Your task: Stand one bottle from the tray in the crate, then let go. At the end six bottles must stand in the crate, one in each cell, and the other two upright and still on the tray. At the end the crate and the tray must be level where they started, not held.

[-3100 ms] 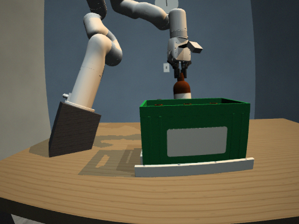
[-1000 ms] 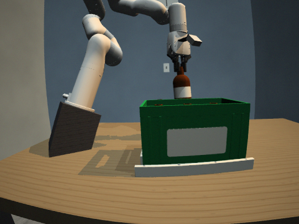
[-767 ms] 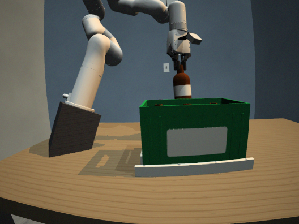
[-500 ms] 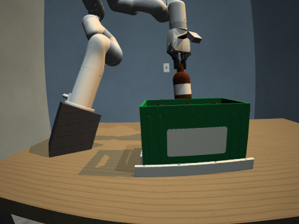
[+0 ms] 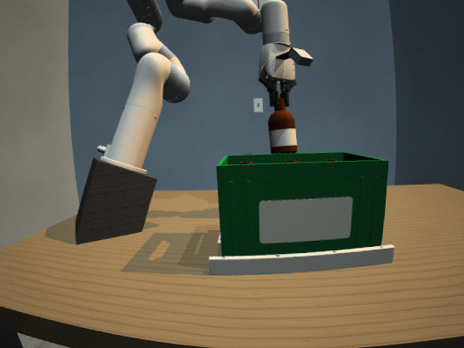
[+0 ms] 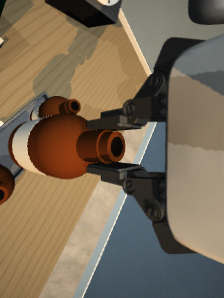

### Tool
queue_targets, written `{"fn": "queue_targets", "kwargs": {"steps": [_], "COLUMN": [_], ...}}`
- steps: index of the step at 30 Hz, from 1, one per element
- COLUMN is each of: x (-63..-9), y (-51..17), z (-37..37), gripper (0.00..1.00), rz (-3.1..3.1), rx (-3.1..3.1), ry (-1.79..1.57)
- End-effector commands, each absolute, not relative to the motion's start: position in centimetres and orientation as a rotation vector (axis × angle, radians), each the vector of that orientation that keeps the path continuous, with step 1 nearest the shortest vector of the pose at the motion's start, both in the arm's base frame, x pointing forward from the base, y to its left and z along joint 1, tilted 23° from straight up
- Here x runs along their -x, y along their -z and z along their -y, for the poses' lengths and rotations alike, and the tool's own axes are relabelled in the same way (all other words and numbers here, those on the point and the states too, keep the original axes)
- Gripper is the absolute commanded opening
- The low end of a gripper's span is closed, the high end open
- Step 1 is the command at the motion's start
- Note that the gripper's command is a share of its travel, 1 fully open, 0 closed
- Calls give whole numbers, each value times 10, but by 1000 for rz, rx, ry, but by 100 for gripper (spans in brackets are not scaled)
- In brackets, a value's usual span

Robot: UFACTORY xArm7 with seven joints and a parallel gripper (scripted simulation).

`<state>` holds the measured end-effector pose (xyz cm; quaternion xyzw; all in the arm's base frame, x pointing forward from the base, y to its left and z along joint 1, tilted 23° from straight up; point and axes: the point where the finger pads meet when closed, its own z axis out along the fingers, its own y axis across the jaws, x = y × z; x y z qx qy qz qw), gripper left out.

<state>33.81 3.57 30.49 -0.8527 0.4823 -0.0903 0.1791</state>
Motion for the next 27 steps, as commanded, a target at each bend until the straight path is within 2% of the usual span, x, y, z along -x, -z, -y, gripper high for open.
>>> {"fn": "queue_targets", "kwargs": {"steps": [1, 27], "x": [-339, -334], "y": [-307, -319], "z": [-35, -32], "gripper": [0, 0], "rz": [-1363, -1363], "rx": [2409, 2409], "ry": [260, 260]}}
